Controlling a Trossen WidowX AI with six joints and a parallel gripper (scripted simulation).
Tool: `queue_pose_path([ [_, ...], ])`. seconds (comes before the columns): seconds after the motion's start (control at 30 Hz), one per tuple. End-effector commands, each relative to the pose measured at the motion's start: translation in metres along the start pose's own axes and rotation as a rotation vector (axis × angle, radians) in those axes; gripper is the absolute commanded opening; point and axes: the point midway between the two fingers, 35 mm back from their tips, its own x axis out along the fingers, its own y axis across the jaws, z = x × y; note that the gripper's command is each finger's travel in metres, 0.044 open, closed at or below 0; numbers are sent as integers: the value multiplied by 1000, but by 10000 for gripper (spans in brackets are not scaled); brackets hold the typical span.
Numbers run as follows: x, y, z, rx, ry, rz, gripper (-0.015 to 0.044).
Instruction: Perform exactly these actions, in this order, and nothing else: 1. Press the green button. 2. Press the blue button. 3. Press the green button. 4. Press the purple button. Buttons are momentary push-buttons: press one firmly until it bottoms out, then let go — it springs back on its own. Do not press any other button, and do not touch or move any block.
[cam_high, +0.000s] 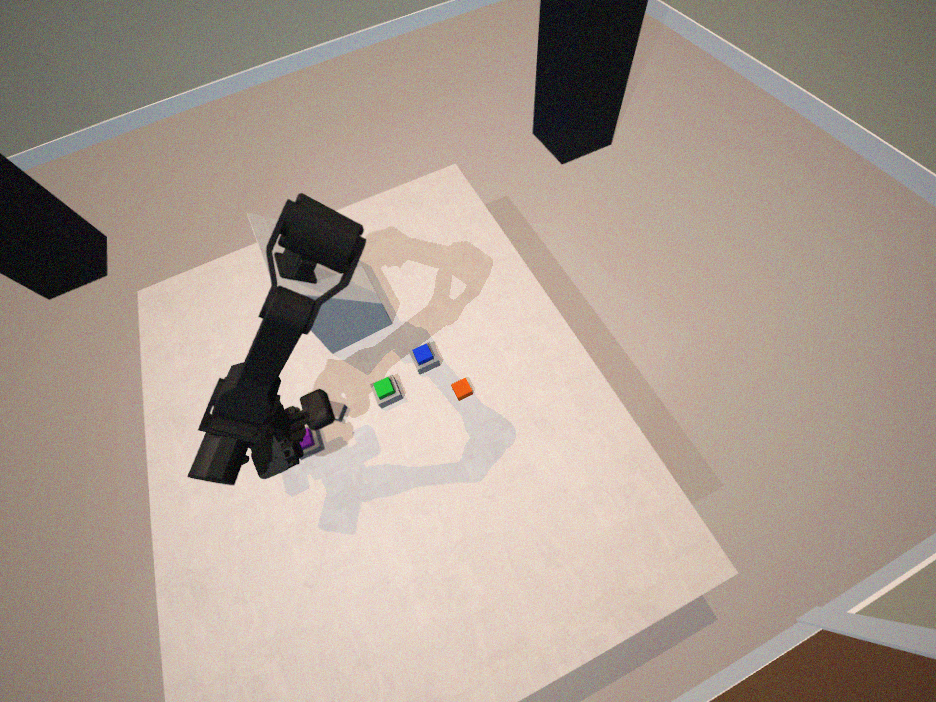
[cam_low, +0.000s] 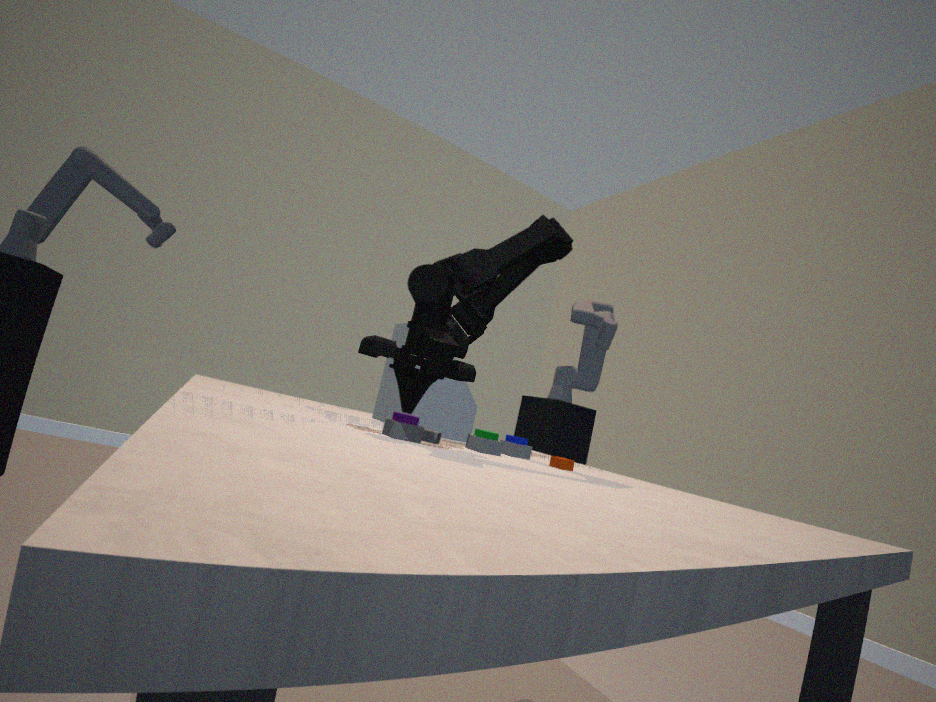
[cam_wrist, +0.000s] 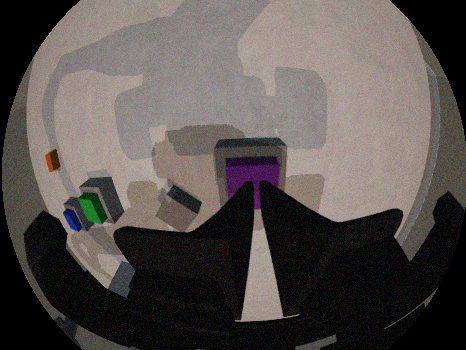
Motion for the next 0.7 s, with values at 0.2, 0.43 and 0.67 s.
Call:
queue_pose_path([
  [0.2, 10, 2, -3, 6, 4, 6, 20],
  [0.43, 10, 2, -3, 6, 4, 6, 20],
  [0.67, 10, 2, -3, 6, 4, 6, 20],
])
